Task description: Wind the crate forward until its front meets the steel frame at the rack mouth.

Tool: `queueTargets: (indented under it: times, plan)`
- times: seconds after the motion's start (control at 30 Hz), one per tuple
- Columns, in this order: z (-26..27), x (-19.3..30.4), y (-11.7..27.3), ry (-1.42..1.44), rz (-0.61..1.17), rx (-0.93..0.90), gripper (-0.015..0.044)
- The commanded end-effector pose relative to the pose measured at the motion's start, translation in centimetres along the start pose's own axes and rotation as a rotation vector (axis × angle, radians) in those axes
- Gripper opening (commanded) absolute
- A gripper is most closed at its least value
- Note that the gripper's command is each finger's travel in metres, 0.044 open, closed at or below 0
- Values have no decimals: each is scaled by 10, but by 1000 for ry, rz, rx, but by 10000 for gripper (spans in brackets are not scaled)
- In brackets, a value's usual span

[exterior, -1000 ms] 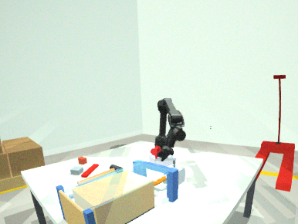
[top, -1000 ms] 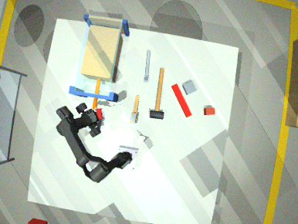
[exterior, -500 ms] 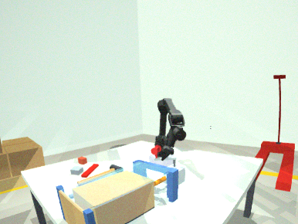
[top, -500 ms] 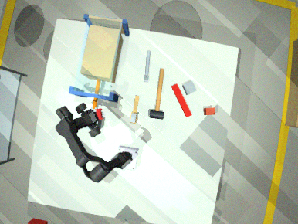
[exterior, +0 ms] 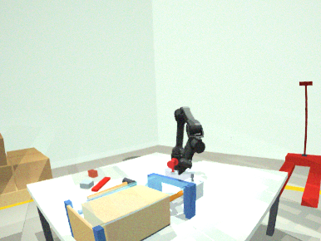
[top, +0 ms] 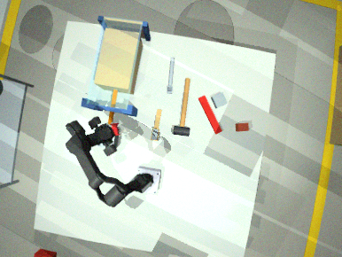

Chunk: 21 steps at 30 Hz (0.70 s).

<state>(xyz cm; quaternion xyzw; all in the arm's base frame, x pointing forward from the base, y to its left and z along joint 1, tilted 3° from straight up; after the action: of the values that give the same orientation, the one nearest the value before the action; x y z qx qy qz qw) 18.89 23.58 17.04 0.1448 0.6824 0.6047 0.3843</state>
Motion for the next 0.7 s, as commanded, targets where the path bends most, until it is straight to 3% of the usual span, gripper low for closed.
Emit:
queueTargets:
  times: [0.0,0.67]
  plan:
    - [-2,-3,3,-4,-8,-1,0]
    - [-5,5,-15,-3,-8,0,0]
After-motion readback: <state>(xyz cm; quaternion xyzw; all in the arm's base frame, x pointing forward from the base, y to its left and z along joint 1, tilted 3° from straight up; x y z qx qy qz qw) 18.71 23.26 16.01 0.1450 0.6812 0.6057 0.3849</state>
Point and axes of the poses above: the point midway between the two fingers, 35 mm back from their tips, its own y axis back along the fingers, its own z axis across the jaws, x = y × z, the point moved 6 cm from there along y, back along the fingers, and after that the axes turned 2 degrees about y, right-handed, at the moved point
